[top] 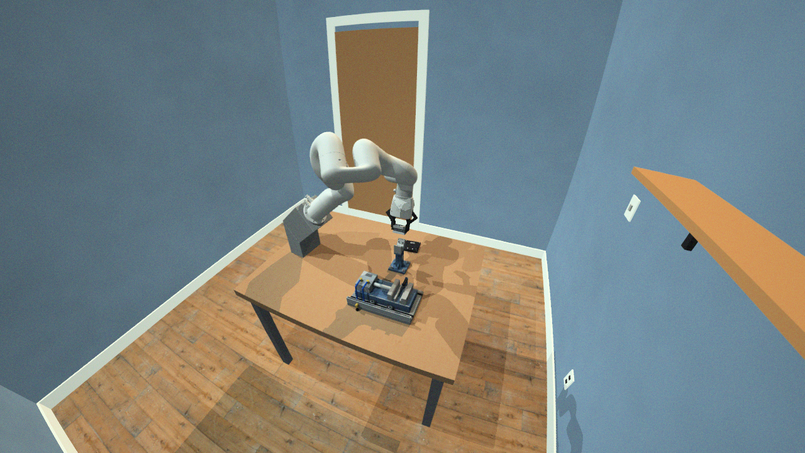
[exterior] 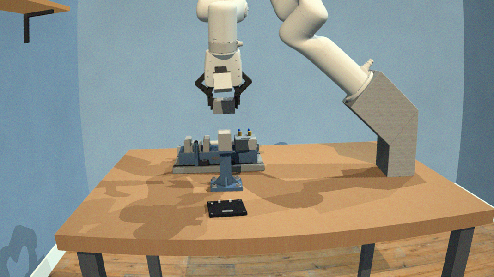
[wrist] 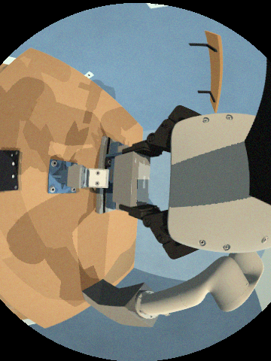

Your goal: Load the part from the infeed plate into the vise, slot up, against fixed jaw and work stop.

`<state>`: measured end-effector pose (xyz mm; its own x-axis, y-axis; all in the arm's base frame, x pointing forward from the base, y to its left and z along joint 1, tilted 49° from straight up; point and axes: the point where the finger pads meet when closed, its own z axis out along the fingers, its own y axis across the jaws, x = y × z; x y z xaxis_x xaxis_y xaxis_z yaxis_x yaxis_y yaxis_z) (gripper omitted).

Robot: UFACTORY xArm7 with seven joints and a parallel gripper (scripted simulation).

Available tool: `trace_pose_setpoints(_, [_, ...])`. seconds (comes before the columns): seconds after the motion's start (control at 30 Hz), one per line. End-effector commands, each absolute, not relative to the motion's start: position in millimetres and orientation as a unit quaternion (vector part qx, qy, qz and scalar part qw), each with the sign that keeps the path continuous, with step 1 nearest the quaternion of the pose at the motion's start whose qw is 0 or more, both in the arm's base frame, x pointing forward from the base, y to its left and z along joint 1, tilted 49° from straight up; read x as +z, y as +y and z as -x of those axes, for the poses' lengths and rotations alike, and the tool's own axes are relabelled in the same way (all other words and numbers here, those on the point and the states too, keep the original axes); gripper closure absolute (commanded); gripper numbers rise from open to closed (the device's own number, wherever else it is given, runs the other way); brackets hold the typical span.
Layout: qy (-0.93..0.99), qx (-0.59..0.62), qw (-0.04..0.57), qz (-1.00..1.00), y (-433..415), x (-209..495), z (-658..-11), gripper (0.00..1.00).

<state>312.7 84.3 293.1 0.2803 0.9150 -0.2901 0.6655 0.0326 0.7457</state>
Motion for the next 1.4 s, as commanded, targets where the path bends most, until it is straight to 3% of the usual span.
trace_pose_setpoints(0.0, [0.568, 0.129, 0.439, -0.684, 85.3, 294.2, -313.1, 1.00])
trace_pose_setpoints(1.37, [0.482, 0.007, 0.532, -0.696, 88.6, 292.5, -314.9, 1.00])
